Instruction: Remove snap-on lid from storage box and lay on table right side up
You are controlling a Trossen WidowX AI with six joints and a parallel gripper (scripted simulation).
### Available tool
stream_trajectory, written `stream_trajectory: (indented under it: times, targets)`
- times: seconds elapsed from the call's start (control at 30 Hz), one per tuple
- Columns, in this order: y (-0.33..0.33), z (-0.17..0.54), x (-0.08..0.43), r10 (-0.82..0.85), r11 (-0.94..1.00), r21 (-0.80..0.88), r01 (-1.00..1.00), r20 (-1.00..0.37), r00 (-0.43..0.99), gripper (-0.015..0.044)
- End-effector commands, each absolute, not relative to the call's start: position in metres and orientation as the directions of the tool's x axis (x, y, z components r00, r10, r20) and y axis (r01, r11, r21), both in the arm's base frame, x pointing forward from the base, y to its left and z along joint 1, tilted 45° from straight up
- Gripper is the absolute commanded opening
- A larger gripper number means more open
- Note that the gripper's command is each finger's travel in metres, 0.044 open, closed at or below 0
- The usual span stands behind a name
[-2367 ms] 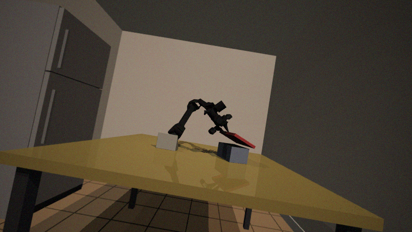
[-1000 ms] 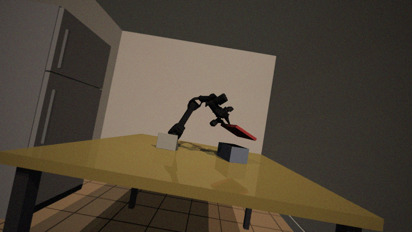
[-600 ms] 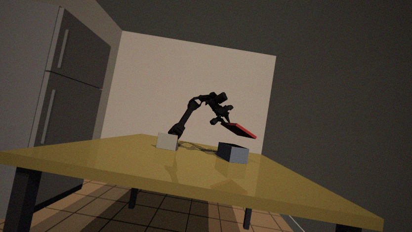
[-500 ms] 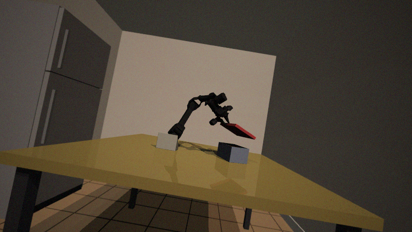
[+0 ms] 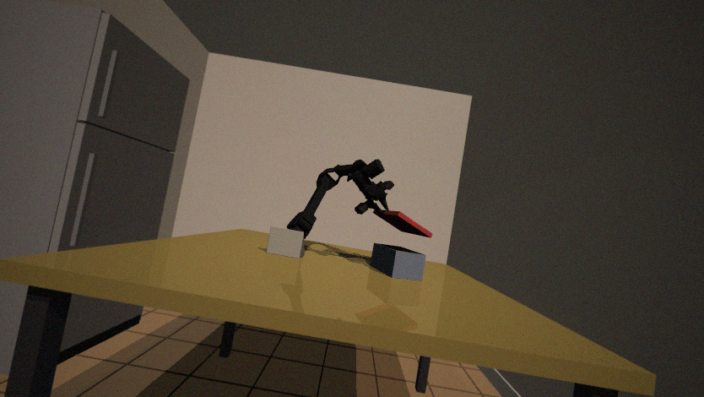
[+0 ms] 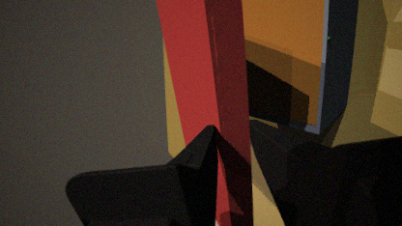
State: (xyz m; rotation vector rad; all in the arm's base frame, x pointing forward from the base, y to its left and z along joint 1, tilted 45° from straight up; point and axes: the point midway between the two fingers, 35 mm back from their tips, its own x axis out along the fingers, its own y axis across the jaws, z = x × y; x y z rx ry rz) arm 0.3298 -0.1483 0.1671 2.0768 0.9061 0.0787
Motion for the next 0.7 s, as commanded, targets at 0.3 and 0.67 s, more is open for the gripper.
stream_trajectory:
  times: [0.3,0.67]
  targets:
    - [-0.131,0.186,0.319,0.629,-0.384,0.727,0.569,-0.245,0.738,0.0000]
    - [-0.116,0.199,0.311,0.629,-0.385,0.726,0.570,-0.245,0.738,0.0000]
